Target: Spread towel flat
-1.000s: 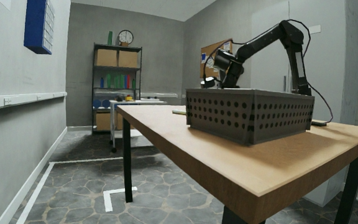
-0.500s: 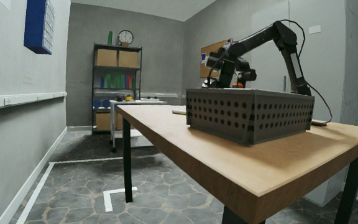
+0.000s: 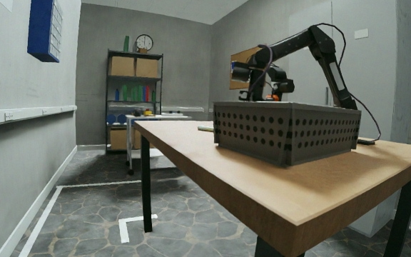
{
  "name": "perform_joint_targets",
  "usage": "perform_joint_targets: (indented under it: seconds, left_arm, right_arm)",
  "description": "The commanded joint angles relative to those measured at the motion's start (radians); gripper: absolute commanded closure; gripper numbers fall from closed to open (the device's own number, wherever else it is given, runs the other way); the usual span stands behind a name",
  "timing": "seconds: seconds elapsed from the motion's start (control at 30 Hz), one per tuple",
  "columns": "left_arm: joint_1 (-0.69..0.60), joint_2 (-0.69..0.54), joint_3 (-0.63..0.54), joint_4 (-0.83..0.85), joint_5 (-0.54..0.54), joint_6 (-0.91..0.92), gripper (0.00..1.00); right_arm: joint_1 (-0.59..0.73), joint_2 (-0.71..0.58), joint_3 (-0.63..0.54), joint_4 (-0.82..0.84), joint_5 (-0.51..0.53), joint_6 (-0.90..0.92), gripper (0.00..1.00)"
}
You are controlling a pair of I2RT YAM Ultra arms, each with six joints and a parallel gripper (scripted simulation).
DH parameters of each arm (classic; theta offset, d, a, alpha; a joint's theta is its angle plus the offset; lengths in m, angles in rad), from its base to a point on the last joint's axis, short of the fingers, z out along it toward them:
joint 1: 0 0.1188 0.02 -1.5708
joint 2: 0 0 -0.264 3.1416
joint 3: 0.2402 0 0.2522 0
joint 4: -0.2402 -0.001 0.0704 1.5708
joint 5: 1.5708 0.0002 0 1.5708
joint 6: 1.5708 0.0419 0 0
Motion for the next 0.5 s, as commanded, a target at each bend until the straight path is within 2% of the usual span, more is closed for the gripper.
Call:
perform_joint_targets:
  seconds: [0.0, 0.17, 0.2, 0.23, 0.27, 0.3, 0.47]
  left_arm:
    - [-0.002, 0.01, 0.04, -0.035, -0.018, -0.023, 0.66]
    - [-0.002, 0.009, 0.041, -0.037, -0.018, -0.023, 0.66]
    - [-0.015, -0.005, -0.001, -0.003, -0.018, -0.028, 0.66]
    - [-0.005, -0.007, 0.007, -0.013, -0.01, -0.021, 0.66]
    - [-0.005, -0.007, 0.007, -0.013, -0.01, -0.021, 0.66]
    - [-0.015, 0.017, -0.036, 0.026, -0.018, -0.028, 0.66]
    - [-0.002, 0.033, -0.053, 0.059, -0.018, -0.017, 0.66]
  right_arm:
    - [0.013, 0.003, 0.038, -0.002, 0.016, 0.006, 0.66]
    - [0.013, 0.003, 0.038, -0.002, 0.016, 0.006, 0.66]
    - [-0.01, -0.027, -0.021, 0.024, 0.017, -0.01, 0.66]
    - [-0.01, -0.027, -0.021, 0.024, 0.017, -0.01, 0.66]
    - [-0.002, -0.01, -0.001, 0.012, 0.008, -0.004, 0.66]
    - [-0.009, 0.015, -0.045, 0.053, 0.017, -0.008, 0.66]
    - [0.013, 0.042, -0.066, 0.101, 0.017, 0.007, 0.66]
